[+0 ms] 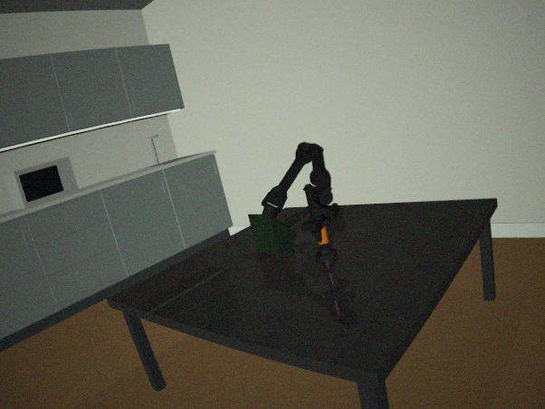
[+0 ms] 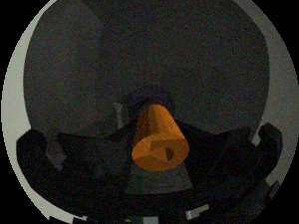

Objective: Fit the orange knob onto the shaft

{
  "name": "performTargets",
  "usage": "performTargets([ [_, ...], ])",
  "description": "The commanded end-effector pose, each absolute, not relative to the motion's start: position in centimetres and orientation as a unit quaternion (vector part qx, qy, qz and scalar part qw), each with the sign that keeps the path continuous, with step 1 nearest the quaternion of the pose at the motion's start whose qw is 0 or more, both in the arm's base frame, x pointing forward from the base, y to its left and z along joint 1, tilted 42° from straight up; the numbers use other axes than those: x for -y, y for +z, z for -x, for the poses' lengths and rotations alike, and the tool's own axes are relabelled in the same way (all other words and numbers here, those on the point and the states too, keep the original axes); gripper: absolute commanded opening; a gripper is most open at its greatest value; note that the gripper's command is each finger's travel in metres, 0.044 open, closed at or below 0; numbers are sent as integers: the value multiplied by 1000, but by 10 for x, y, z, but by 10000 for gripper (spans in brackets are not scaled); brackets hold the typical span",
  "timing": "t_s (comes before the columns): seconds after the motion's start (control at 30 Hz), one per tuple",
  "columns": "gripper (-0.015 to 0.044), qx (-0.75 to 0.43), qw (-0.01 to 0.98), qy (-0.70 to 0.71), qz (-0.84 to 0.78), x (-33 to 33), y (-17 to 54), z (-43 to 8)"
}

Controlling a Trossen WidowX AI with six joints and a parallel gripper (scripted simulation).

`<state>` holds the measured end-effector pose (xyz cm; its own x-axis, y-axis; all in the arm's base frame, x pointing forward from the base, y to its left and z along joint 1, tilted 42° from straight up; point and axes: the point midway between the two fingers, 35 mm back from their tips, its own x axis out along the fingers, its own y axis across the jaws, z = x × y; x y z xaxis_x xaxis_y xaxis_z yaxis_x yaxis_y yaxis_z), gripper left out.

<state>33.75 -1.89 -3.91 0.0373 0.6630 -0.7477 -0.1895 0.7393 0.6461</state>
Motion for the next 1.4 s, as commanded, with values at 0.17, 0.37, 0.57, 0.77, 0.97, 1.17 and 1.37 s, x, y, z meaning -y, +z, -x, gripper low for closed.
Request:
performTargets([
  [0.17, 0, -620, 696, 308, -189, 18, -38, -334],
  [0.37, 0, -620, 696, 308, -189, 16, -40, -335],
  [0.57, 0, -620, 696, 308, -189, 16, -40, -336],
  [0.77, 0, -620, 696, 308, -189, 20, -38, -337],
  [0.97, 0, -600, 706, 347, -145, 22, -37, -338],
  [1.17, 0, -585, 712, 371, -115, 21, -39, -338],
  [1.37, 0, -585, 712, 371, -116, 20, -40, -337],
])
